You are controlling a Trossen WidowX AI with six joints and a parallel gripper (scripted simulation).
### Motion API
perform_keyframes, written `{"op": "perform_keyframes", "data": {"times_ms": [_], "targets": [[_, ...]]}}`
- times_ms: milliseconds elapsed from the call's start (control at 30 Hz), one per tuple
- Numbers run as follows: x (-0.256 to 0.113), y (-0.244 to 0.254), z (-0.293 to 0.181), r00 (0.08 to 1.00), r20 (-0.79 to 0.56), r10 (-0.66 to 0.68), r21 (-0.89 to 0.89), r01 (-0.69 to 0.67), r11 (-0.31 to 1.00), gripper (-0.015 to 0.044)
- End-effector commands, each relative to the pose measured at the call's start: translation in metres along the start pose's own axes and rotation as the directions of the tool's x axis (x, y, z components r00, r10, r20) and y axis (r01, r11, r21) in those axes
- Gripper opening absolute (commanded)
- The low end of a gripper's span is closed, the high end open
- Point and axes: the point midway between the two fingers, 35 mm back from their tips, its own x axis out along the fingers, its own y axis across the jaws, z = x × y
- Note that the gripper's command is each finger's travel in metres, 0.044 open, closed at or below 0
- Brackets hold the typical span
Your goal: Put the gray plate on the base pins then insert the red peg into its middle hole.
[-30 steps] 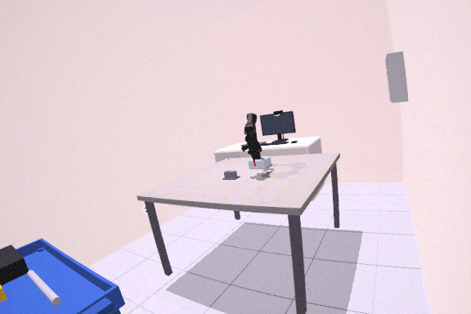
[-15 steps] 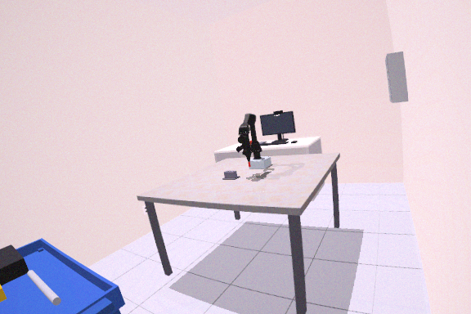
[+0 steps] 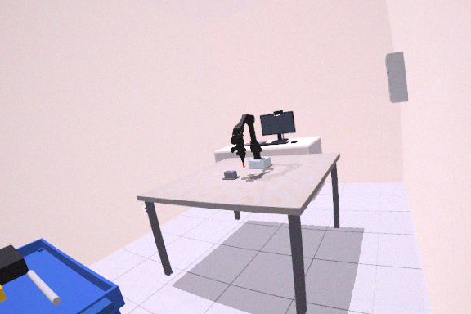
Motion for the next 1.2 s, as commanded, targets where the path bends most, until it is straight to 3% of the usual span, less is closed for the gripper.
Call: {"op": "perform_keyframes", "data": {"times_ms": [0,1167], "targets": [[0.001,0.0,0.013,1.0,0.002,-0.008,-0.006,0.008,1.0,0.0],[0.001,-0.017,0.115,1.0,0.009,-0.016,-0.035,0.016,0.999,0.0]]}}
